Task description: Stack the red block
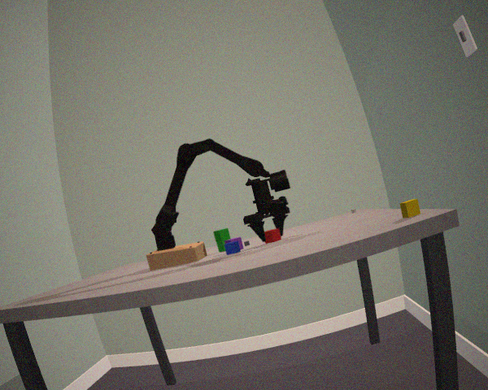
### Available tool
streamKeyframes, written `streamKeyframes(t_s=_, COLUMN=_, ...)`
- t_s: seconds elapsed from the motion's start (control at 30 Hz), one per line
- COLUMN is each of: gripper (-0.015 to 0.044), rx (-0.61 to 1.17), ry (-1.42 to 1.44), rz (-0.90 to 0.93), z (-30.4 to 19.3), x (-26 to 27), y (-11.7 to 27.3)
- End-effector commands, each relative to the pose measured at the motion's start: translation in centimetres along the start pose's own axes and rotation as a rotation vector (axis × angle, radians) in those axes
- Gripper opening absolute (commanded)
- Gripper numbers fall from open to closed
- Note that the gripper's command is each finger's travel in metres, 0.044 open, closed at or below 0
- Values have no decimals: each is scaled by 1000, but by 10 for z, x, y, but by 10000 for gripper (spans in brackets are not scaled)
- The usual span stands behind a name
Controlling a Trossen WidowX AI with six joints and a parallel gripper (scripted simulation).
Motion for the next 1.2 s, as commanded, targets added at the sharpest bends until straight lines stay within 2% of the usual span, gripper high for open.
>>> streamKeyframes(t_s=0.0, gripper=440, rx=7, ry=5, rz=-1, z=-1, x=0, y=-3)
streamKeyframes(t_s=0.2, gripper=440, rx=7, ry=5, rz=-1, z=-1, x=0, y=-1)
streamKeyframes(t_s=0.53, gripper=177, rx=7, ry=5, rz=-1, z=-1, x=0, y=-1)
streamKeyframes(t_s=0.77, gripper=131, rx=7, ry=5, rz=-1, z=-1, x=0, y=-1)
streamKeyframes(t_s=0.93, gripper=0, rx=7, ry=5, rz=0, z=0, x=0, y=16)
streamKeyframes(t_s=1.17, gripper=0, rx=7, ry=5, rz=0, z=0, x=0, y=52)
Point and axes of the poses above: the point midway between the two fingers, 35 mm back from their tips, its own y axis back along the fingers, its own x axis across the jaws, z = x × y, the point moved 1 cm from there along y, back along the fingers, and after that the axes turned 3 degrees about y, right-handed, at the moved point
